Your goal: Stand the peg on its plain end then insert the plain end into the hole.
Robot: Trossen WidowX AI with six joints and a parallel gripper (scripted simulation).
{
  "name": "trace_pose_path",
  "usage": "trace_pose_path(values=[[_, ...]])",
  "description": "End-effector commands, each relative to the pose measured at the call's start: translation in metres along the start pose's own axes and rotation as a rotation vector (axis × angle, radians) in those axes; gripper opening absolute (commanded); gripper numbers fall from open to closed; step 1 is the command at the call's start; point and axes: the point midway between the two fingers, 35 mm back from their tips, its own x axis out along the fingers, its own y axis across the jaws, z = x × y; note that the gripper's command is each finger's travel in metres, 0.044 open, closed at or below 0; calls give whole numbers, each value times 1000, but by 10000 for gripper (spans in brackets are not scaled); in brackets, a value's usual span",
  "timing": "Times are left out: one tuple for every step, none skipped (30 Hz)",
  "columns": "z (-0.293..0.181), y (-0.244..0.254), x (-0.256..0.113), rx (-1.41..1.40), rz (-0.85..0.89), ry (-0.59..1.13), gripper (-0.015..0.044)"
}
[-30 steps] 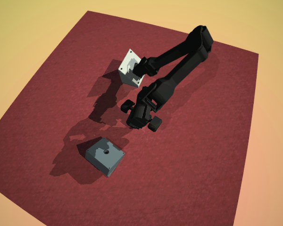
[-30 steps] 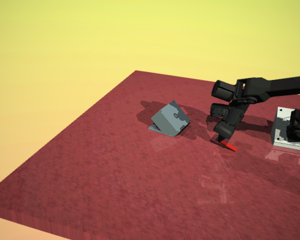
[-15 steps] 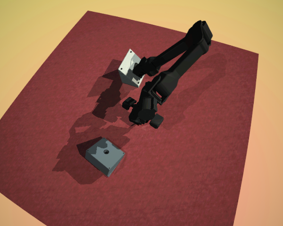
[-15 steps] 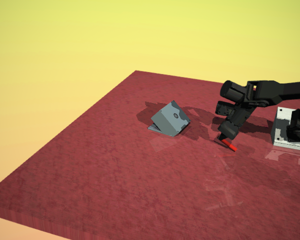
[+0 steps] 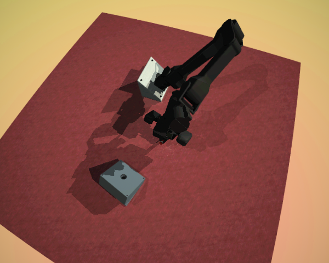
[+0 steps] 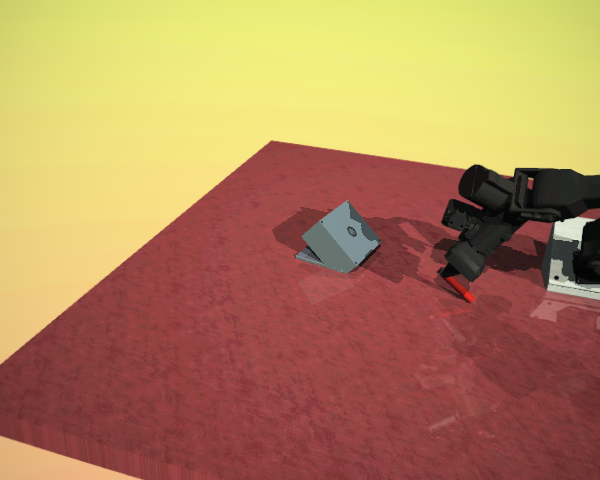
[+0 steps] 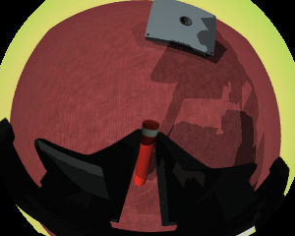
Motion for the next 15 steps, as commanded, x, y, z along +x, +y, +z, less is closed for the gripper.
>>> trace_pose_path(values=[[-2, -1, -1, 4, -4, -31, 49], [-2, -1, -2, 4, -4, -39, 49], [-3, -1, -3, 4, -4, -48, 49], [-3, -1, -3, 4, -4, -57, 49], [-3, -1, -4, 4, -4, -65, 49], [-4, -1, -4, 4, -4, -74, 49], [-4, -1, -5, 4, -4, -83, 49], [-4, -1, -6, 4, -4, -91, 49], [-5, -1, -6, 4, -4, -100, 49], [-5, -1, -7, 4, -5, -109, 49], [-5, -1, -7, 4, -5, -117, 49], [-6, -1, -8, 5, -5, -126, 49], [-6, -1, -8, 5, -5, -135, 49], [-7, -1, -9, 5, -5, -144, 49], [-7, -1, -10, 5, -5, -152, 49]])
